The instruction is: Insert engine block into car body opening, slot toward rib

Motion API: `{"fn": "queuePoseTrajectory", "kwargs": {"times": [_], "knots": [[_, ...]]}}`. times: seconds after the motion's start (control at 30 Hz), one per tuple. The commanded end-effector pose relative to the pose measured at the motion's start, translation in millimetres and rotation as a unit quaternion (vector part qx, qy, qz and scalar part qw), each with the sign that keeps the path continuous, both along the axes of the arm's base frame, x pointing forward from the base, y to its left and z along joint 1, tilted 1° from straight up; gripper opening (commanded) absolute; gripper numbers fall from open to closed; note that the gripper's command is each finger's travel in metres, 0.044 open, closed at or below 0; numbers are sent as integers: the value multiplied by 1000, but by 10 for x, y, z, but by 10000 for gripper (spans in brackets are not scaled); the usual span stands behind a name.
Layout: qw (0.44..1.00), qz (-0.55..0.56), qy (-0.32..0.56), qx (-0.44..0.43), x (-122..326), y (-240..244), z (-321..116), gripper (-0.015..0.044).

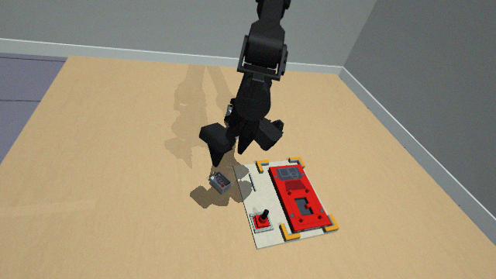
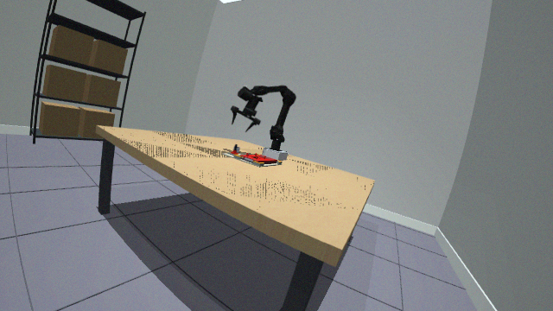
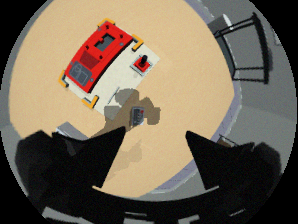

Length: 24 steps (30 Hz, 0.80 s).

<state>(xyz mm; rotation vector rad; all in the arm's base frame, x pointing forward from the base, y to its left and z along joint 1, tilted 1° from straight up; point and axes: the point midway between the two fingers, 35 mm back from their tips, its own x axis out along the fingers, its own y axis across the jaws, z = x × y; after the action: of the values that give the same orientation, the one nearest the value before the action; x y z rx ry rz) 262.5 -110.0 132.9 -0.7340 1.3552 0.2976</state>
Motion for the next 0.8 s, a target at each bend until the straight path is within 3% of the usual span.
{"fn": "queuePoseTrajectory", "kwargs": {"times": [0.0,0.17,0.33,0.53,0.77], "knots": [[998,-9,44,43,-81,-55,-64,440],[991,-23,89,97,-187,-109,-102,440],[991,-24,91,99,-188,-113,-125,440],[991,-24,91,99,-166,-128,-784,440],[991,-24,91,99,-142,-107,-956,440]]}}
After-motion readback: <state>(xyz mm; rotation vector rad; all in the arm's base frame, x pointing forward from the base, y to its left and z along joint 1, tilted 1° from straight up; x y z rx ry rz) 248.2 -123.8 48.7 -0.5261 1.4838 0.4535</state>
